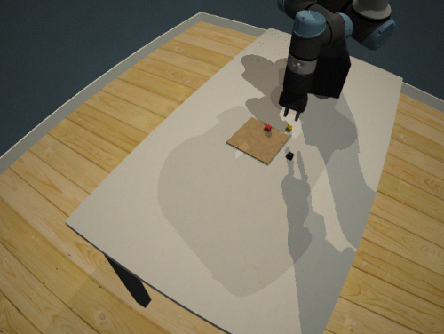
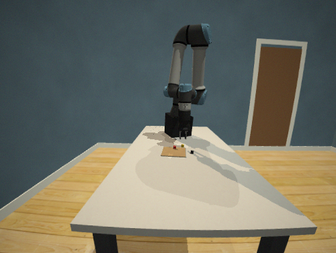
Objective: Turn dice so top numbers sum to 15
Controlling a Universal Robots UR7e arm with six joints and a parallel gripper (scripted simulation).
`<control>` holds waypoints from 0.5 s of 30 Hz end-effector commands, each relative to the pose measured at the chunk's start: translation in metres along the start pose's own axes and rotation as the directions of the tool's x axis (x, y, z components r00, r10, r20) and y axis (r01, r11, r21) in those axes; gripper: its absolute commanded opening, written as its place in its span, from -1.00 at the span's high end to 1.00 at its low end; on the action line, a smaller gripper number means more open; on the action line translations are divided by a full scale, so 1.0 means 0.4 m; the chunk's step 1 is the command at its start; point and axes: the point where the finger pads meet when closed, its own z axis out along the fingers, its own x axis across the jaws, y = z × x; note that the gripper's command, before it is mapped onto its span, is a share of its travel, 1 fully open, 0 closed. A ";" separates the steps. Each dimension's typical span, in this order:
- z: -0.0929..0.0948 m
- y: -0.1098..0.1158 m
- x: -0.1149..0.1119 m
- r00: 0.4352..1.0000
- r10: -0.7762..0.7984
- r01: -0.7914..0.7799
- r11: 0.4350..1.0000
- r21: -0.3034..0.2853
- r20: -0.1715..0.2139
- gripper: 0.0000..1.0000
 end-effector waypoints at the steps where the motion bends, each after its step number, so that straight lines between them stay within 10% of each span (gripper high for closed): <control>1: 0.025 -0.002 0.003 1.000 -0.001 0.001 1.000 -0.002 0.000 -0.27; 15: 0.065 -0.003 0.002 1.000 -0.001 0.001 1.000 -0.002 0.000 -0.27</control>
